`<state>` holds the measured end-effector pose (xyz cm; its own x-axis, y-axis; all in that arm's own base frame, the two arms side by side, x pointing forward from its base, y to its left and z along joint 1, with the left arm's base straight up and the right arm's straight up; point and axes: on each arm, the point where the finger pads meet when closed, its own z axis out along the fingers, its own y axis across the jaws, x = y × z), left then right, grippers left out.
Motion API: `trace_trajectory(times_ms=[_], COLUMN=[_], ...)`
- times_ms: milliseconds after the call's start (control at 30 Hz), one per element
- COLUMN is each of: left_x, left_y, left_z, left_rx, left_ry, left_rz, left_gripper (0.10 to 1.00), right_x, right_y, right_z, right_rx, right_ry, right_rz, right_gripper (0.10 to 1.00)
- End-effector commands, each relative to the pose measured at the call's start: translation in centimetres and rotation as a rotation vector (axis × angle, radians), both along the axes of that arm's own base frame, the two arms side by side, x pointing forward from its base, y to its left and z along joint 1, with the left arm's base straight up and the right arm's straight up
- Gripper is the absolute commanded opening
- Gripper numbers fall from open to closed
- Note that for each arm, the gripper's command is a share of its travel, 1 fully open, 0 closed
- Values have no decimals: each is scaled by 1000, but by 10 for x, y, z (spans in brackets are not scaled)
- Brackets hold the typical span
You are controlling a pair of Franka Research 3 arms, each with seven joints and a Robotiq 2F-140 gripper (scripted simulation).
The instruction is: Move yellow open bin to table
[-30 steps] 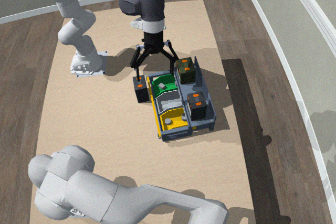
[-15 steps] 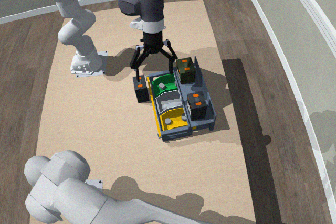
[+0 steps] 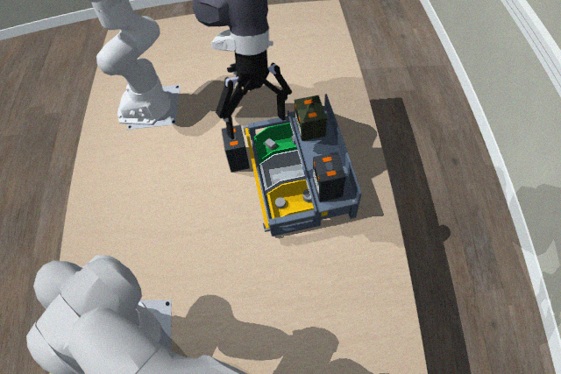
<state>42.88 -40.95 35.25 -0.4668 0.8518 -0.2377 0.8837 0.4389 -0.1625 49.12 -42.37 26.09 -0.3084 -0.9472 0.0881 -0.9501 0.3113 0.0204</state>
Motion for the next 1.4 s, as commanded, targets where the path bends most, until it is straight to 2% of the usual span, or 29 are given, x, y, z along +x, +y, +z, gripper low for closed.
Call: trace_trajectory(times_ms=[0,200,267,300,400,767,833,867,1333,1367], left_x=[3,0,0,0,-1,-6,-6,-7,-14,-14], left_y=[0,2,2,2,3,7,7,8,14,14], left_z=[2,2,2,2,2,2,2,2,2,2], left_rx=[10,18,18,19,24,32,32,35,48,48], left_ry=[25,51,51,56,71,111,111,120,170,170], left_rz=[205,391,391,425,529,788,788,853,1182,1182], left_gripper=[1000,1000,1000,1000,1000,1000,1000,1000,1000,1000], right_x=[-16,-41,-41,-54,-65,-116,-116,-129,-196,-196], right_y=[-11,-31,-31,-40,-48,-78,-78,-85,-113,-113], right_z=[6,16,16,20,24,42,42,46,68,68], right_rx=[12,17,17,19,21,31,31,33,43,43], right_ry=[5,3,3,2,1,-5,-5,-6,-15,-15], right_rz=[12,-18,-18,-31,-44,-98,-98,-111,-178,-178], right_gripper=[1000,1000,1000,1000,1000,1000,1000,1000,1000,1000])
